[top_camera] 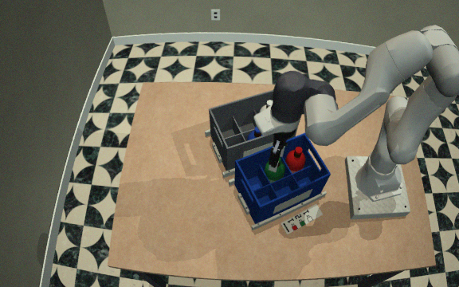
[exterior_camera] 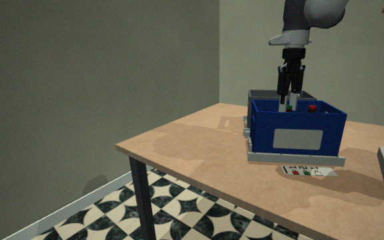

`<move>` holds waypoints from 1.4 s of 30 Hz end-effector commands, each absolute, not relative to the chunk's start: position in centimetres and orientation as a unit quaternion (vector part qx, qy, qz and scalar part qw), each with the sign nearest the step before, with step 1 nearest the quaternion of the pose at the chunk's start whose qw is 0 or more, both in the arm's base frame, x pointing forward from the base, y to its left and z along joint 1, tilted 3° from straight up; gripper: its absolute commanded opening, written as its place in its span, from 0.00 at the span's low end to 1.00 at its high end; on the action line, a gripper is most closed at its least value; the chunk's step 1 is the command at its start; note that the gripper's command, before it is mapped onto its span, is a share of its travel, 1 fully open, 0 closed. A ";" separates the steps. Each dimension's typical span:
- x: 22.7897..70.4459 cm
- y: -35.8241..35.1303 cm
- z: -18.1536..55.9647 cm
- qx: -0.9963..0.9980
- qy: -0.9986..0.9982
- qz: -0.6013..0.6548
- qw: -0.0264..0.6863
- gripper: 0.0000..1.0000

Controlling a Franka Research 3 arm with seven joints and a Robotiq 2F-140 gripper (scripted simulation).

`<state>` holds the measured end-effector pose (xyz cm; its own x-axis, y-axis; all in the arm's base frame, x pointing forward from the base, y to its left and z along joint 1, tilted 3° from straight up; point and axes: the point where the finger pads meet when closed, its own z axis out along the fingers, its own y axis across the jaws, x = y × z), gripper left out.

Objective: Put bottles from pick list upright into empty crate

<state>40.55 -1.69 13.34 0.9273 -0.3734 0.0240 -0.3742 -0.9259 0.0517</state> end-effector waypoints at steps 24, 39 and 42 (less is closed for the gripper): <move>40.5 -1.7 13.2 0.981 -0.191 0.006 0.029 0.38; 40.5 -1.6 15.6 0.981 -0.191 0.006 0.029 0.38; 40.5 -1.5 16.4 0.981 -0.191 0.006 0.029 0.38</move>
<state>40.89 -1.63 15.74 0.9259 -0.3762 0.0358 -0.3776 -0.9245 0.0515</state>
